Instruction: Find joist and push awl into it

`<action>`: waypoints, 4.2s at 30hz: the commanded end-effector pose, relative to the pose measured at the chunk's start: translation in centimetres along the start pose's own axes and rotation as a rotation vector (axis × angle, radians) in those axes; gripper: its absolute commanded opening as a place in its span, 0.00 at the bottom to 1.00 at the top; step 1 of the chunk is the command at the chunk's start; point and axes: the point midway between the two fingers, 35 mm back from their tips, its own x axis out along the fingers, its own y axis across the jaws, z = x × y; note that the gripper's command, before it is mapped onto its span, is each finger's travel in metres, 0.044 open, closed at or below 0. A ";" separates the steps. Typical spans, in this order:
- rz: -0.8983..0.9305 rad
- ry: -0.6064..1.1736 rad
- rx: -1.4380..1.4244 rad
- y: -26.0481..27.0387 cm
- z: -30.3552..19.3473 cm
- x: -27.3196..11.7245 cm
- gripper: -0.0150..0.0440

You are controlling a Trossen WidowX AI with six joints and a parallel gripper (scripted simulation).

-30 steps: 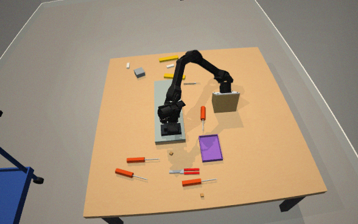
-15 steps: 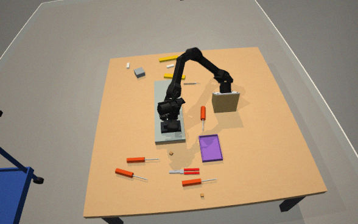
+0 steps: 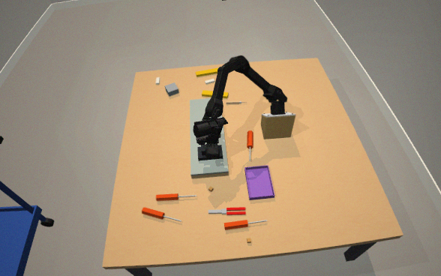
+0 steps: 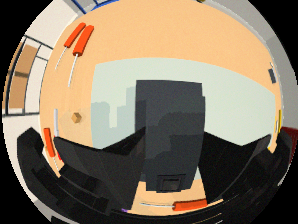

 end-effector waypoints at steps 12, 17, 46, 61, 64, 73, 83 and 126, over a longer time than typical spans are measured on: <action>-0.011 0.001 0.002 -2.6 0.0 0.1 0.25; -0.011 0.001 0.002 -3.3 0.0 0.1 0.25; -0.013 0.002 0.001 -7.3 0.0 0.1 0.25; -0.014 0.002 0.000 -9.4 0.0 0.1 0.25; -0.015 0.002 0.000 -9.9 0.0 0.0 0.25; -0.015 0.002 0.000 -11.1 0.0 0.0 0.25; -0.016 0.002 0.000 -12.5 0.0 0.0 0.25; -0.018 0.003 -0.001 -18.6 0.0 -0.1 0.25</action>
